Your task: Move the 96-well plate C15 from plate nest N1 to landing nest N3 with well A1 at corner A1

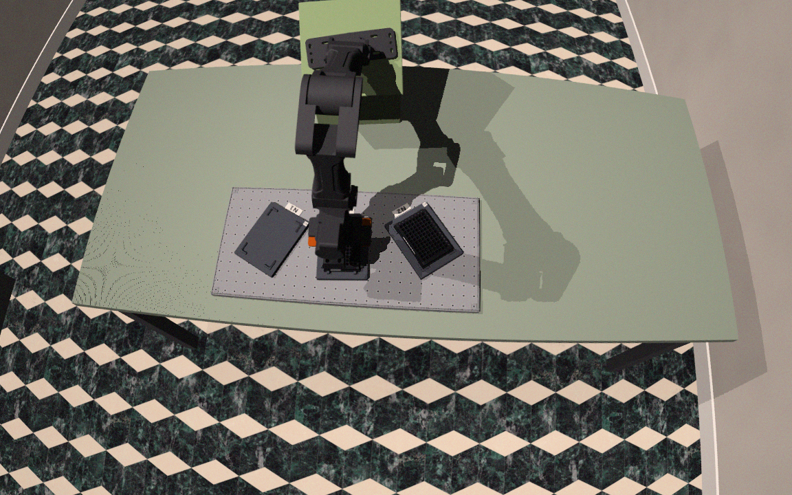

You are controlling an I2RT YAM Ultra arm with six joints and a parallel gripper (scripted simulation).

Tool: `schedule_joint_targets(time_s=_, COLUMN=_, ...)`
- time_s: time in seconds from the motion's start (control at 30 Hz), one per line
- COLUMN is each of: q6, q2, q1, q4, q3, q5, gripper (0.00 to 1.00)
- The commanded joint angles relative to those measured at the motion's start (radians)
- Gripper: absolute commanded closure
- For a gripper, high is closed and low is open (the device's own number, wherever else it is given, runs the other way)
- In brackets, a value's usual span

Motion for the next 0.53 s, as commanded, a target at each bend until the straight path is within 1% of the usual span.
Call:
schedule_joint_targets(time_s=0.0, q6=0.005, q2=-0.031, q1=0.001, q4=-0.015, q3=-0.019, q5=0.005, gripper=0.0)
schedule_joint_targets(time_s=0.03, q6=0.004, q2=-0.042, q1=-0.002, q4=-0.021, q3=-0.004, q5=0.004, gripper=0.0)
schedule_joint_targets(time_s=0.07, q6=0.002, q2=-0.052, q1=-0.005, q4=-0.028, q3=-0.029, q5=0.002, gripper=0.0)
schedule_joint_targets(time_s=0.33, q6=-0.009, q2=-0.139, q1=-0.018, q4=-0.082, q3=-0.061, q5=-0.009, gripper=0.0)
schedule_joint_targets(time_s=0.5, q6=-0.009, q2=-0.14, q1=-0.018, q4=-0.082, q3=-0.061, q5=-0.009, gripper=0.0)
